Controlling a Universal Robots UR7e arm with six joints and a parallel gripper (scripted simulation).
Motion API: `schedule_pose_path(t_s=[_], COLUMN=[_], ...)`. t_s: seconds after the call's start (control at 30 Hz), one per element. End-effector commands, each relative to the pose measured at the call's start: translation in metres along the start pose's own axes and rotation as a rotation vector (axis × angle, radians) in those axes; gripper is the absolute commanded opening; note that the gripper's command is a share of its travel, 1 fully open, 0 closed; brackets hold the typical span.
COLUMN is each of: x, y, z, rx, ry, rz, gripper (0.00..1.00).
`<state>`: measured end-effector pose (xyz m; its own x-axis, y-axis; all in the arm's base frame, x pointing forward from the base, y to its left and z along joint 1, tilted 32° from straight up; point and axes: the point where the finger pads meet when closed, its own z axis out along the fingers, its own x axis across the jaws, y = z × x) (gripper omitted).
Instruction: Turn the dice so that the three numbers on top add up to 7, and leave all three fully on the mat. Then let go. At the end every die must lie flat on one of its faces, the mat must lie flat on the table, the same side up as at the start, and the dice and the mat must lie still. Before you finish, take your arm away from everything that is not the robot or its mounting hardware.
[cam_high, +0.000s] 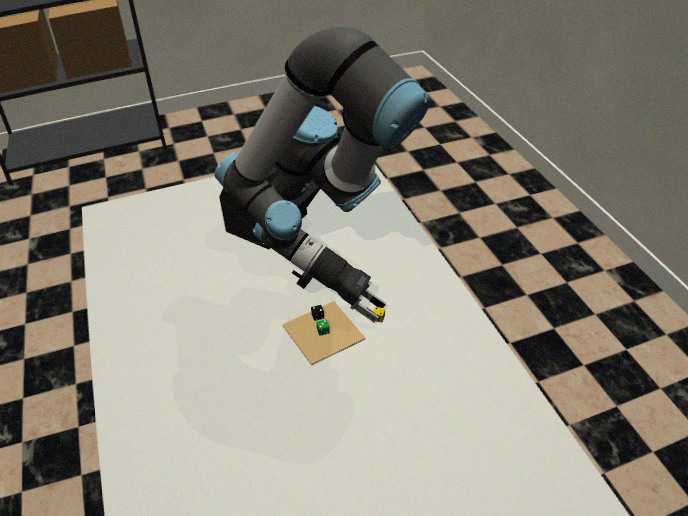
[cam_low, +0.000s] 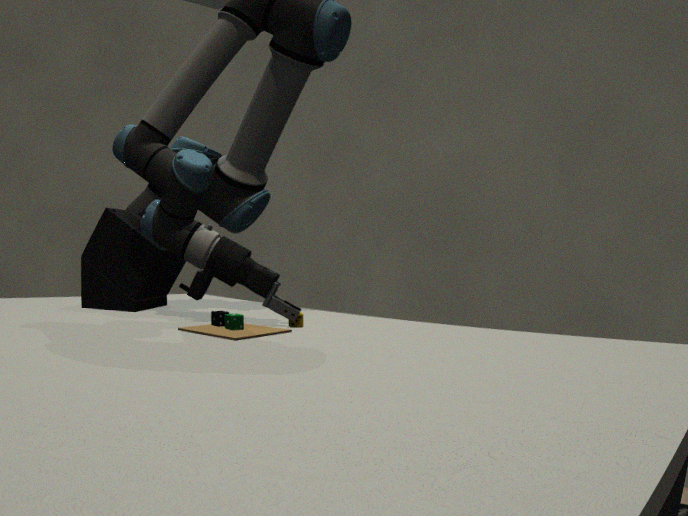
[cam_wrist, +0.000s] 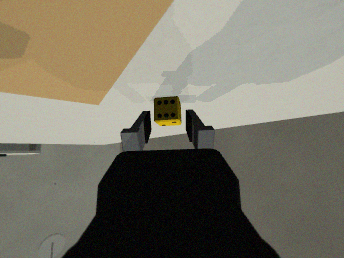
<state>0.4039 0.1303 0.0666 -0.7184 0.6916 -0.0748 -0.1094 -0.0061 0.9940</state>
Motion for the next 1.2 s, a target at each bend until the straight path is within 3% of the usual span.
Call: schedule_pose_path(t_s=[0.0, 0.47, 1.17], x=[0.0, 0.0, 0.0], y=[0.0, 0.001, 0.01], z=[-0.012, -0.032, -0.039], rx=[0.013, 0.013, 0.014], ry=[0.006, 0.006, 0.006], rz=[0.001, 0.001, 0.001], gripper=[0.79, 0.79, 0.79])
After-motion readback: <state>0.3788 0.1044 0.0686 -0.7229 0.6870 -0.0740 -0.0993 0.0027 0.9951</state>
